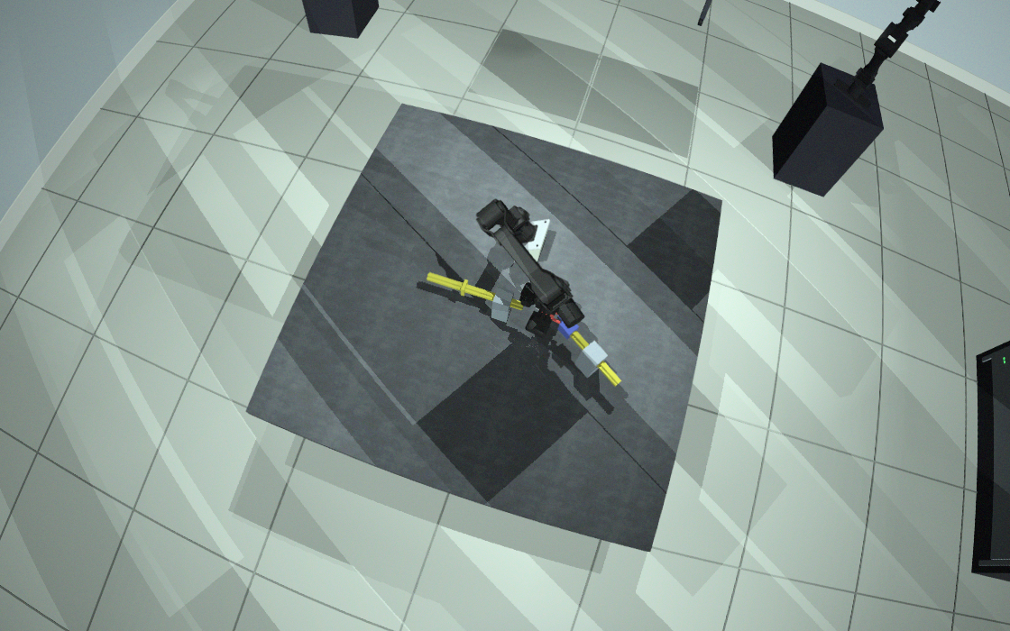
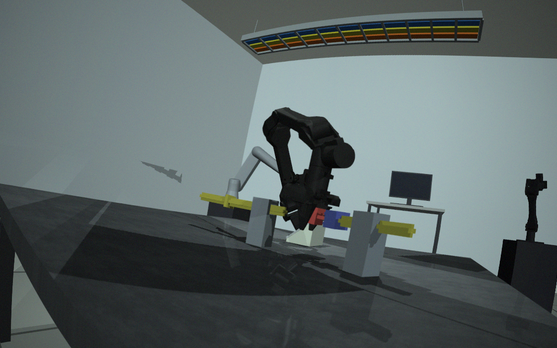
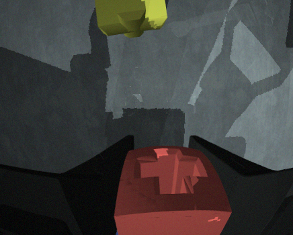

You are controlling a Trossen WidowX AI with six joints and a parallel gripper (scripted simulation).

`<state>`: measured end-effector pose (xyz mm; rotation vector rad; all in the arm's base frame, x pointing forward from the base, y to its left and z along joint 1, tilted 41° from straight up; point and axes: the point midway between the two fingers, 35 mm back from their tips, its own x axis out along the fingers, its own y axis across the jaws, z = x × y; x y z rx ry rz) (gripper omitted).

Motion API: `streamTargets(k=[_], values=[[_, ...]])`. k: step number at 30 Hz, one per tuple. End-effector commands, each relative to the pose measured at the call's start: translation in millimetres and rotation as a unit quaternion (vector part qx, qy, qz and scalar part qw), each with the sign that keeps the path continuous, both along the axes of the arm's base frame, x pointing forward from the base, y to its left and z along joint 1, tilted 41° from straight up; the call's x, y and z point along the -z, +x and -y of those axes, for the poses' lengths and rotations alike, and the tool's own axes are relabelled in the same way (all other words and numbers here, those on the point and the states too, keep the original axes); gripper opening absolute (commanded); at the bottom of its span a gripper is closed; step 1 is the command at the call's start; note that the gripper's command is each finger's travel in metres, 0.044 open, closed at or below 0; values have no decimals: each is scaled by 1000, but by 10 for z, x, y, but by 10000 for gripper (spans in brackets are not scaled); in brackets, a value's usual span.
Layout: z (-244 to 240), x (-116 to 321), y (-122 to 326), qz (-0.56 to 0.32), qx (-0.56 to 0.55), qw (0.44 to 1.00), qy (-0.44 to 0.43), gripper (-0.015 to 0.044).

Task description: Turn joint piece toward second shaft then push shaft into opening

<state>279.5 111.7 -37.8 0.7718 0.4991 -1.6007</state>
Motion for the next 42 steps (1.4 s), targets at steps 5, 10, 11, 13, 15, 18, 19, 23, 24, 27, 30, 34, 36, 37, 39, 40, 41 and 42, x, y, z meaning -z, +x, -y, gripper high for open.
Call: streamTargets(k=[5, 10, 11, 13, 15, 18, 19, 23, 24, 27, 30, 34, 36, 37, 39, 40, 41, 42], values=[[1, 1, -1, -1, -1, 1000, 0, 182], [1, 1, -1, -1, -1, 1000, 0, 182], [1, 1, -1, -1, -1, 1000, 0, 182], [1, 1, -1, -1, -1, 1000, 0, 182], [1, 1, -1, -1, -1, 1000, 0, 182], [1, 1, -1, -1, -1, 1000, 0, 182], [1, 1, -1, -1, -1, 1000, 0, 182], [0, 0, 0, 0, 0, 1000, 0, 147], [0, 0, 0, 0, 0, 1000, 0, 147], [0, 0, 0, 0, 0, 1000, 0, 121], [0, 0, 0, 0, 0, 1000, 0, 42], [0, 0, 0, 0, 0, 1000, 0, 0], [0, 0, 0, 0, 0, 1000, 0, 0], [1, 1, 2, -1, -1, 1000, 1, 0], [5, 5, 10, -6, -9, 1000, 7, 0], [9, 7, 17, -10, -14, 1000, 11, 0], [13, 11, 24, -14, -20, 1000, 16, 0], [17, 14, 32, -18, -26, 999, 20, 0]])
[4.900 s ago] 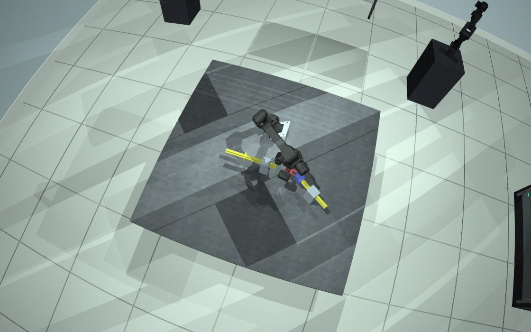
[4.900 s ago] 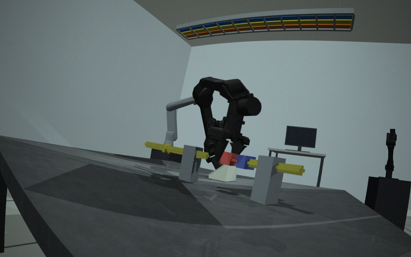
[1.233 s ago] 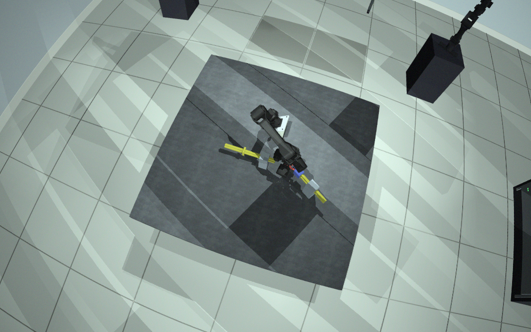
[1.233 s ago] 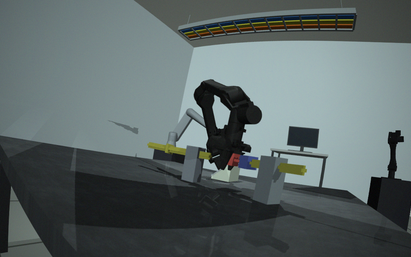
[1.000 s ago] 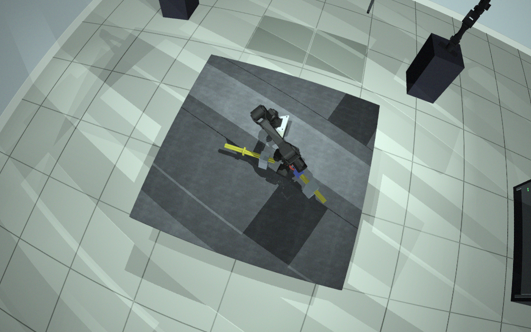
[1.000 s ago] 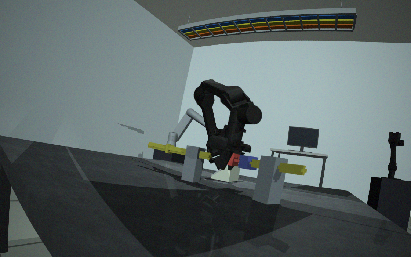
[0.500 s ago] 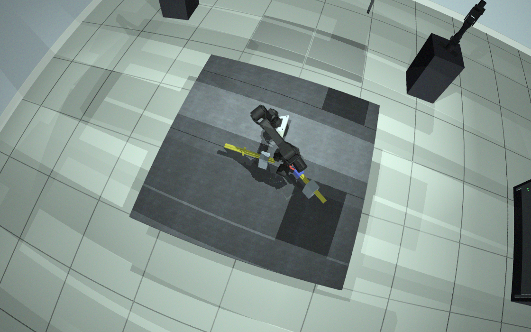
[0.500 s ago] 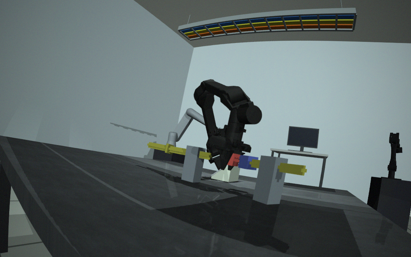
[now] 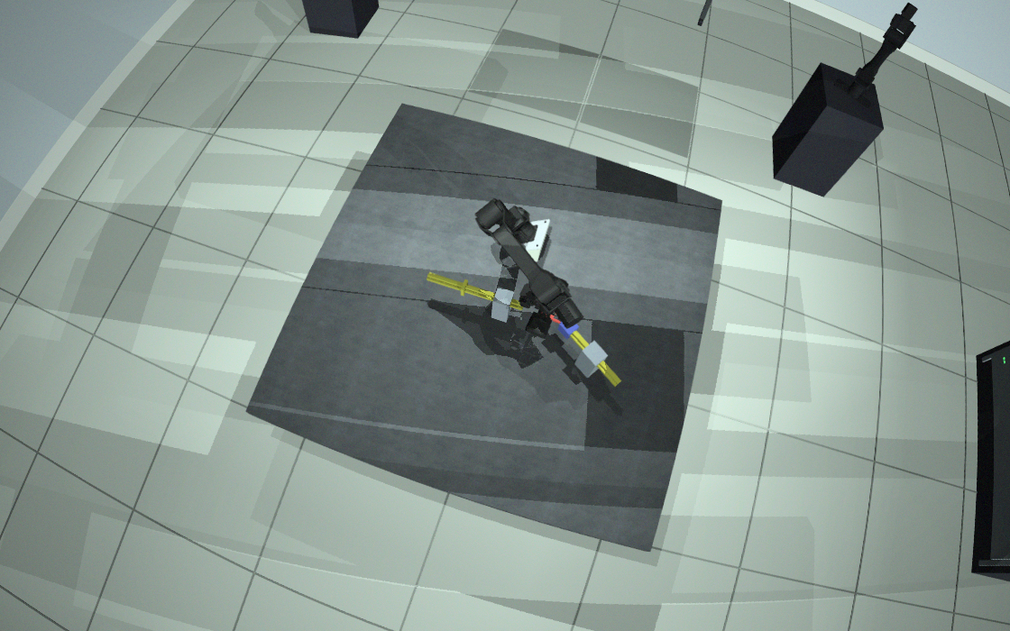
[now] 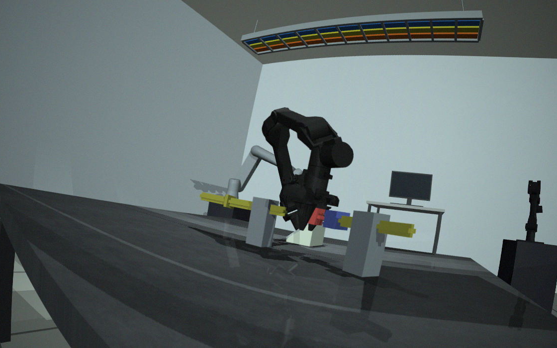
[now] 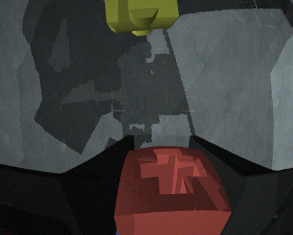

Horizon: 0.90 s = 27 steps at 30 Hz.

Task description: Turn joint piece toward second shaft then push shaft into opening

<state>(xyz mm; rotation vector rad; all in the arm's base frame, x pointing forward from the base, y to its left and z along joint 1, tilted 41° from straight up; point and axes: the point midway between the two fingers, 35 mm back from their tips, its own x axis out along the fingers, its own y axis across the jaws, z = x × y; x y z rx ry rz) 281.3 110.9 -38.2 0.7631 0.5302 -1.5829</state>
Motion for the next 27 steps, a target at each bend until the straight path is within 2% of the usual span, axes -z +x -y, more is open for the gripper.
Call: streamTargets(k=[1, 23, 27], values=[[12, 14, 24, -15, -21, 999, 19, 0], [19, 20, 39, -25, -36, 999, 29, 0], [19, 20, 39, -25, -36, 999, 29, 105]])
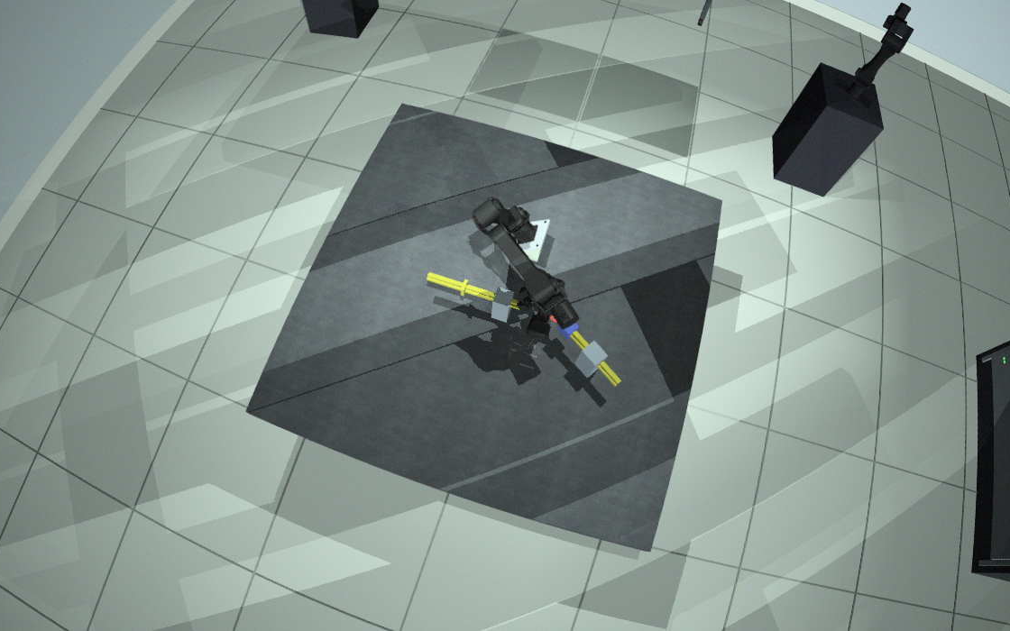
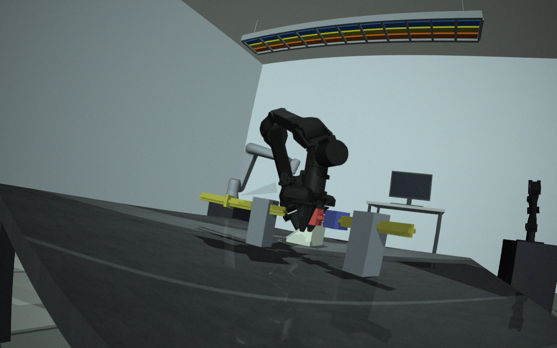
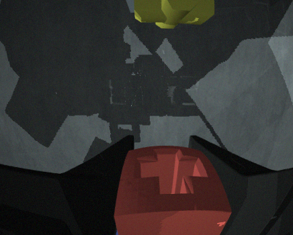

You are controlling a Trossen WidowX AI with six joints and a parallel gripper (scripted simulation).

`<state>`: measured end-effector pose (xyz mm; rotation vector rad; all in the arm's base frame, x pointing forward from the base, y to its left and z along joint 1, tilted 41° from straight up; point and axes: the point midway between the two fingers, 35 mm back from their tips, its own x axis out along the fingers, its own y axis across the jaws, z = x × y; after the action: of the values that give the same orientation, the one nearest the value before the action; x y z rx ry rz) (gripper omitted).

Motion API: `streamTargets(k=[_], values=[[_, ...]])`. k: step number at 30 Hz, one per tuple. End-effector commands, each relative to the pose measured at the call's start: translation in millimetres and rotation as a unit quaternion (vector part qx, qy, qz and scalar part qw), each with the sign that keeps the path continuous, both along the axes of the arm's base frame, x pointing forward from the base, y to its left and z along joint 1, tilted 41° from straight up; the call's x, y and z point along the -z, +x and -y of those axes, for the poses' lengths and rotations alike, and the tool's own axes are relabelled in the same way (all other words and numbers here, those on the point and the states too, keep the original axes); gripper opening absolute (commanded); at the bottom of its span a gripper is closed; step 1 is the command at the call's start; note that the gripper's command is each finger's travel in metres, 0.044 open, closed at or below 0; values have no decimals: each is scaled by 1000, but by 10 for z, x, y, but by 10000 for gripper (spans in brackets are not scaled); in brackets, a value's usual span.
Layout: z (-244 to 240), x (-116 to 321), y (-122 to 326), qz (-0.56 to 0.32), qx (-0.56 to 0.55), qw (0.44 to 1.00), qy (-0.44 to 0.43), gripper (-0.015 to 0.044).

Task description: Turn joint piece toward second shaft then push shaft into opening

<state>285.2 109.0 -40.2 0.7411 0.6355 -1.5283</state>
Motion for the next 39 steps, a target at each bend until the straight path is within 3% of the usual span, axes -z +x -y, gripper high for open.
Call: streamTargets(k=[1, 4, 15, 39], values=[[0, 0, 0, 0, 0, 1000, 0, 131], [0, 0, 0, 0, 0, 1000, 0, 147], [0, 0, 0, 0, 0, 1000, 0, 436], [-205, -222, 8, -6, -2, 999, -34, 440]])
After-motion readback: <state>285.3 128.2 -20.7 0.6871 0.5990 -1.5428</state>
